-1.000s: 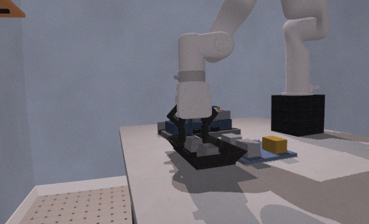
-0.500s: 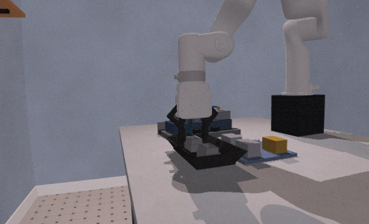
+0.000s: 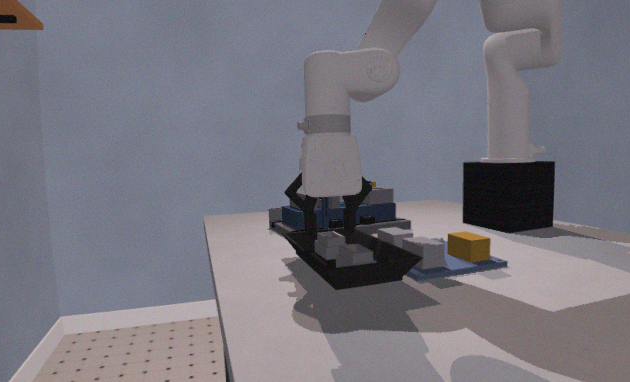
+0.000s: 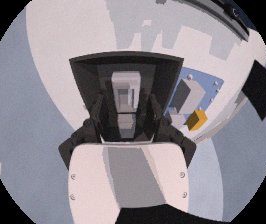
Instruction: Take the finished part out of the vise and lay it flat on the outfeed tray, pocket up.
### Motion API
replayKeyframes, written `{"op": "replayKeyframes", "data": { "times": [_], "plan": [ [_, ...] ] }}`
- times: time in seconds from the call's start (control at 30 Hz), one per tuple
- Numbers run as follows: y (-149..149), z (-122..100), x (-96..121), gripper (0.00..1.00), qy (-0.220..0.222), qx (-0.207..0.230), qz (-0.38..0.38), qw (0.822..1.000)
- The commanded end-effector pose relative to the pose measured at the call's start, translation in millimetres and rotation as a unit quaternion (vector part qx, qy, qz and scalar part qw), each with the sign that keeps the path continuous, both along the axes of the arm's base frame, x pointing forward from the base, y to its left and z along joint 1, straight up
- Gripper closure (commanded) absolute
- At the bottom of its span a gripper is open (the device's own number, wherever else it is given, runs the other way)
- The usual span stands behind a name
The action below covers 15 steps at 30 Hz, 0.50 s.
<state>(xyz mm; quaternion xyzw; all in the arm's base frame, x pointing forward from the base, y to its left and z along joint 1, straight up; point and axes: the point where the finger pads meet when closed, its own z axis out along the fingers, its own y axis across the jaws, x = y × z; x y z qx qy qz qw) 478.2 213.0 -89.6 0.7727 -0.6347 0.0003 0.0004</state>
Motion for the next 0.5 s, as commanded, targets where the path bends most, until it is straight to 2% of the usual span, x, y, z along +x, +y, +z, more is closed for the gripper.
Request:
{"op": "replayKeyframes", "data": {
  "times": [0.0,0.23,0.3,0.47],
  "plan": [
    [1,16,2,0.31,-0.002,0.001,0.0,1.0],
    [1,52,2,0.31,-0.002,0.001,0.0,1.0],
    [1,52,2,0.31,-0.002,0.001,0.0,1.0],
    [1,82,2,0.31,-0.002,0.001,0.0,1.0]
  ]
}}
